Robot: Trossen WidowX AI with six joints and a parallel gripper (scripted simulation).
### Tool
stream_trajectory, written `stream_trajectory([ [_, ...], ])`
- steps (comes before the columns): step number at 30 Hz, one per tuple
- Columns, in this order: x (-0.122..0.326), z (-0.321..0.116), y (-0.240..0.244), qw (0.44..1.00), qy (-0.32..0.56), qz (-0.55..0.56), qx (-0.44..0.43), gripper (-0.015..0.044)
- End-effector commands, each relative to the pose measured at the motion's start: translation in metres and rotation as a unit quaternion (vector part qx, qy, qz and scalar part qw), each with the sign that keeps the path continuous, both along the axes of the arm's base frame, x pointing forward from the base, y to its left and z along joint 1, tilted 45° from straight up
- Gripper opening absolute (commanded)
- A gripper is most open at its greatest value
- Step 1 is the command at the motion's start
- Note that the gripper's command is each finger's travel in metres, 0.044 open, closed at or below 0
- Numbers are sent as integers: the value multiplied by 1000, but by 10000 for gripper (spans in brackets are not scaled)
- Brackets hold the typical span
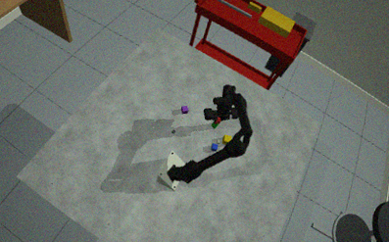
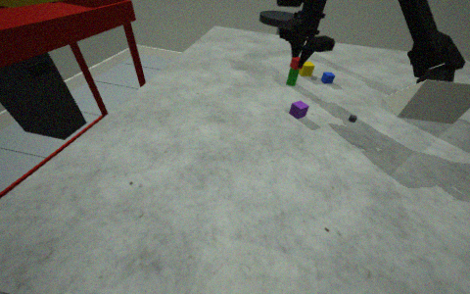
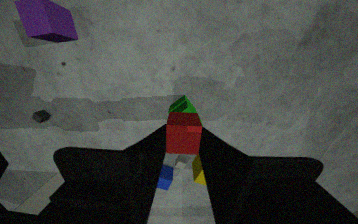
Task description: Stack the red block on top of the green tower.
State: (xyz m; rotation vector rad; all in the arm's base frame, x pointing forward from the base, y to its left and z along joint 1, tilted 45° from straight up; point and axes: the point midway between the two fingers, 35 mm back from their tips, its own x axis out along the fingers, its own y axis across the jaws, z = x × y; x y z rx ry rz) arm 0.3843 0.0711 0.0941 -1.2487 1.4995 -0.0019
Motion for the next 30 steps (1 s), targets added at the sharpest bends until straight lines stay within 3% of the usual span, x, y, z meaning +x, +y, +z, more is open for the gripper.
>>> stream_trajectory([
  [1,0,0,0,1000,0,0,0,210],
  [10,0,0,0,1000,0,0,0,440],
  [30,0,0,0,1000,0,0,0,440],
])
